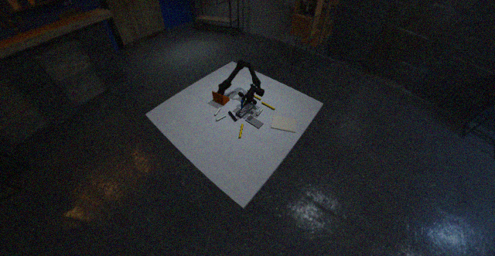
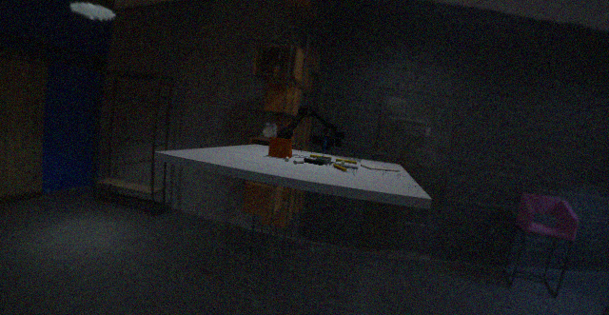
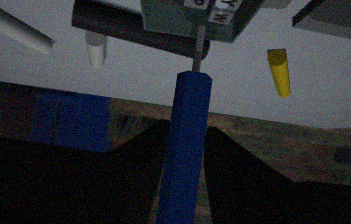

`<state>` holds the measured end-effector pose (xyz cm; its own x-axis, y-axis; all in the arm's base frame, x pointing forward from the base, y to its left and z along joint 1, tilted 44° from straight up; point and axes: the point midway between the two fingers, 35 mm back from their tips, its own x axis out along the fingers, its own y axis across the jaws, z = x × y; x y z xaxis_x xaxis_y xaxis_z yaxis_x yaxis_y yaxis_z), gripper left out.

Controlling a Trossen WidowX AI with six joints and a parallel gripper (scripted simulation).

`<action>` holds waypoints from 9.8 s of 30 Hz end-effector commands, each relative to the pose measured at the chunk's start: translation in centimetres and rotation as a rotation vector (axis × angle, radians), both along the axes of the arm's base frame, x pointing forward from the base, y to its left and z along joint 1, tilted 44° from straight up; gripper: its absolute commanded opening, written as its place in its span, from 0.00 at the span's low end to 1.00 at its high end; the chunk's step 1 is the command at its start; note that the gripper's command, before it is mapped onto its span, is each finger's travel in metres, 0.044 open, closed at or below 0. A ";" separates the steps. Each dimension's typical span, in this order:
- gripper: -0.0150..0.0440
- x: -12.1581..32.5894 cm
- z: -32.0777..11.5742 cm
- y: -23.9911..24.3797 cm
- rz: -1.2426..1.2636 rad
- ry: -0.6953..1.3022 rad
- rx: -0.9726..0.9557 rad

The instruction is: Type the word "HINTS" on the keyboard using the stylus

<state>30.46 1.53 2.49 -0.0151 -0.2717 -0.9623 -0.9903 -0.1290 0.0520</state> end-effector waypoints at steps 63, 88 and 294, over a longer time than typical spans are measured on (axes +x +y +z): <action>0.39 -0.8 -2.4 1.8 -0.003 0.012 -0.004; 0.39 -0.2 0.3 -0.8 -0.003 0.011 -0.006; 0.25 -1.6 2.0 0.4 -0.004 0.012 -0.004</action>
<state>29.59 3.22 5.42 -0.0216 -0.2667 -0.9635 -0.9916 -0.1169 0.0546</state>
